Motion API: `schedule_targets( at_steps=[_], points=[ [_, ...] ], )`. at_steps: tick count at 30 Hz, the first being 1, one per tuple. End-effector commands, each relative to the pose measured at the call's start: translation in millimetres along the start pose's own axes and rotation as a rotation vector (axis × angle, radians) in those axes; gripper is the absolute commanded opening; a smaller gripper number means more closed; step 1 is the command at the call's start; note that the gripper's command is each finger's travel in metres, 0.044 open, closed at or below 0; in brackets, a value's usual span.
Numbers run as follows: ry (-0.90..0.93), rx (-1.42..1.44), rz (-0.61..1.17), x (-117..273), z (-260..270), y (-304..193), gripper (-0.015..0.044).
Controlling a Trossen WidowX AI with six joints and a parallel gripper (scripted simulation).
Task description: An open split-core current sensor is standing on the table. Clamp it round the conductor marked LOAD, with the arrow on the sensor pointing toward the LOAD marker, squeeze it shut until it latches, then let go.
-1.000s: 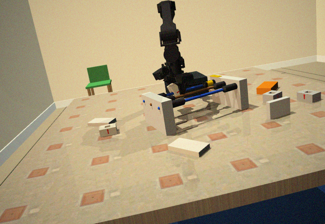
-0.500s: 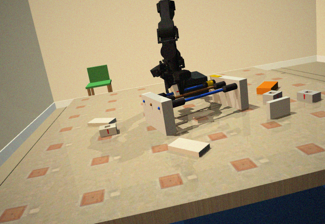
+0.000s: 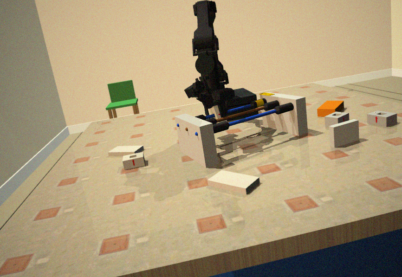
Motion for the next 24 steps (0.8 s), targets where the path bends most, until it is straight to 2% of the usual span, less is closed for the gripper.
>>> schedule_targets(
  at_steps=[1, 9, 11, 24],
  points=[
    [0.026, 0.002, 0.002, -5.6, -2.4, -0.8, 0.0440],
    [0.135, 0.004, -0.017, -18.7, -11.8, -2.5, 0.0440],
    [0.103, -0.002, -0.013, -14.5, -9.2, -1.3, 0.0387],
    [0.103, -0.002, -0.013, -14.5, -9.2, -1.3, 0.0301]
  ],
)
Point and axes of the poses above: the point midway between the two fingers, 35 mm back from their tips, its own x axis back along the fingers, its own z axis across the jaws, y = z × x, the point moved 7 cm from there along x, back along the fingers, and after that the axes turned 9 degrees about x, right-handed, at the moved point
